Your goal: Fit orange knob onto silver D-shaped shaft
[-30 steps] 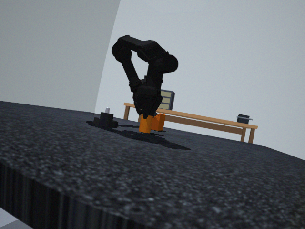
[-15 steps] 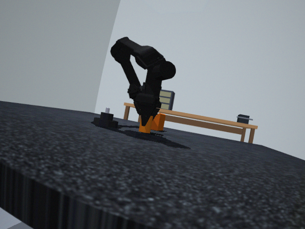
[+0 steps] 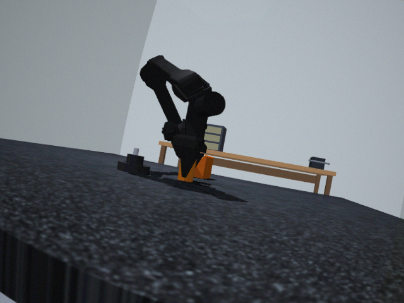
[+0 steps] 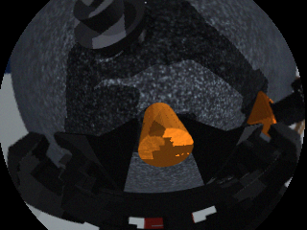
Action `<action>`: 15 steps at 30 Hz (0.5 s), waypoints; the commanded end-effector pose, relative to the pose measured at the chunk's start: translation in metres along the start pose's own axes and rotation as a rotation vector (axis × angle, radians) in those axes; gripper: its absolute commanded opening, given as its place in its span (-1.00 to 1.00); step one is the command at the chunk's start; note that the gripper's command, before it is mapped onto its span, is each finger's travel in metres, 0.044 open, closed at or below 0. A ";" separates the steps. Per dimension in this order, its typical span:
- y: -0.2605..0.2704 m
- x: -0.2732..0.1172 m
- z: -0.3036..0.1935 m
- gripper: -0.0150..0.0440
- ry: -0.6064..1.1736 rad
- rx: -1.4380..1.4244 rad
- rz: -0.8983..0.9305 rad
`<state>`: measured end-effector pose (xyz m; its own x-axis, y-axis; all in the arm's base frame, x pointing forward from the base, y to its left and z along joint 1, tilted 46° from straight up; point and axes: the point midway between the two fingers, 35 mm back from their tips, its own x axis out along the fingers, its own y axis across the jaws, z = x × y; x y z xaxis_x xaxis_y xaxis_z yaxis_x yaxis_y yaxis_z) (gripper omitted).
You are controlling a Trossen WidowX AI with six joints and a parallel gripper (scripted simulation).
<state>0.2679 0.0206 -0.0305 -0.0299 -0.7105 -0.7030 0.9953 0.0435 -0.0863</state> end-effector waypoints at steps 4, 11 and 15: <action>-0.001 0.001 0.000 0.04 -0.004 -0.008 -0.001; 0.001 -0.007 0.000 -0.38 -0.002 -0.008 -0.001; 0.005 -0.028 -0.002 -0.49 0.002 -0.009 0.000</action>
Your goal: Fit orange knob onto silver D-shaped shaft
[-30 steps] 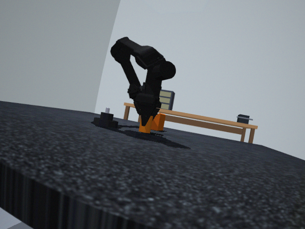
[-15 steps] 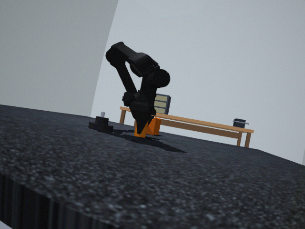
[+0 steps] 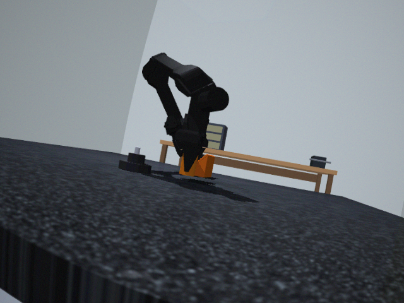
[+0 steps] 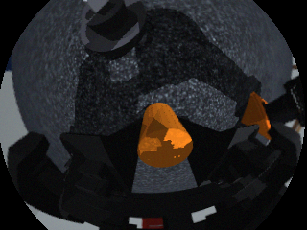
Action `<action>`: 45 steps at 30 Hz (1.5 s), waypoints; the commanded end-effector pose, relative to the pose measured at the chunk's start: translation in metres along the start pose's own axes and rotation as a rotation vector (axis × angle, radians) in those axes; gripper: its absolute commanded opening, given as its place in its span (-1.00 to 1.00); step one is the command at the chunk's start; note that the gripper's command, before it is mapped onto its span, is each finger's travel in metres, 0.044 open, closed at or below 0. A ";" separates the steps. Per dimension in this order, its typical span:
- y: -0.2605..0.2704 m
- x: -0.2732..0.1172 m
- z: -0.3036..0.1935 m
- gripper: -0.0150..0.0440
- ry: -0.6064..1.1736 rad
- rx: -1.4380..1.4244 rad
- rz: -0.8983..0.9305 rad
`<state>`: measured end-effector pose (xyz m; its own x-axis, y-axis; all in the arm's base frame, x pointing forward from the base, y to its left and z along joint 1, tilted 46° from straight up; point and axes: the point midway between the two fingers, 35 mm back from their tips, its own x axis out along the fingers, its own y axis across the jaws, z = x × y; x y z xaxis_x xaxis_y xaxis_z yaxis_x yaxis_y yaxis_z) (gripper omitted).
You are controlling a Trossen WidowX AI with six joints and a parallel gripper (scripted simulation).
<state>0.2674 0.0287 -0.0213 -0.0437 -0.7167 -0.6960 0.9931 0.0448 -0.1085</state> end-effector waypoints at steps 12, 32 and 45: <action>0.003 -0.086 -0.004 -0.49 0.015 -0.010 0.019; -0.007 -0.135 -0.008 -0.49 0.005 -0.003 0.142; -0.010 -0.162 -0.025 -0.49 0.007 -0.006 0.425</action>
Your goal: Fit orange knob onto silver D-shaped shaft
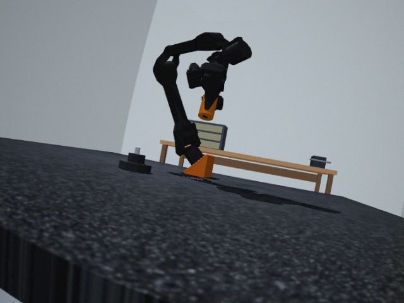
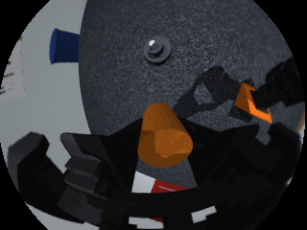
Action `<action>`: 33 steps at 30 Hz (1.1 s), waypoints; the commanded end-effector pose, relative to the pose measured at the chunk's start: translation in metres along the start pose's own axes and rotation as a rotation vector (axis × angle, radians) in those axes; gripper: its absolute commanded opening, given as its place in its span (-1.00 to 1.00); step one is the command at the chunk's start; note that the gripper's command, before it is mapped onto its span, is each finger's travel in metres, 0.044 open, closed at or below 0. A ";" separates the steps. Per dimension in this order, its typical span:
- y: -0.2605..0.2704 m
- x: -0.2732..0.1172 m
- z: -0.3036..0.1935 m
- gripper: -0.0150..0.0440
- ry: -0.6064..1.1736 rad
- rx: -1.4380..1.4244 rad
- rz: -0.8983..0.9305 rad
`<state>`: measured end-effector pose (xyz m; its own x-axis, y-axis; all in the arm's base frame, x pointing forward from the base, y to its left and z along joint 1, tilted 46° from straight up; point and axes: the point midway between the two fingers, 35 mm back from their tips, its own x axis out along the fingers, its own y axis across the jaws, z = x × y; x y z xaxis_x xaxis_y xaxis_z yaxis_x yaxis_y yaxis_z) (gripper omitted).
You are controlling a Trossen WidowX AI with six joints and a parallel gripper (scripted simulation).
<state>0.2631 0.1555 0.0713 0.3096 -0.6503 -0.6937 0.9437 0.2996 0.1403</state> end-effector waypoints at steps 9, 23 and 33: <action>0.006 -0.025 -0.014 -0.49 0.003 0.000 0.256; 0.014 -0.054 -0.033 -0.49 0.005 0.000 0.572; 0.013 -0.046 -0.032 -0.49 0.006 -0.001 0.504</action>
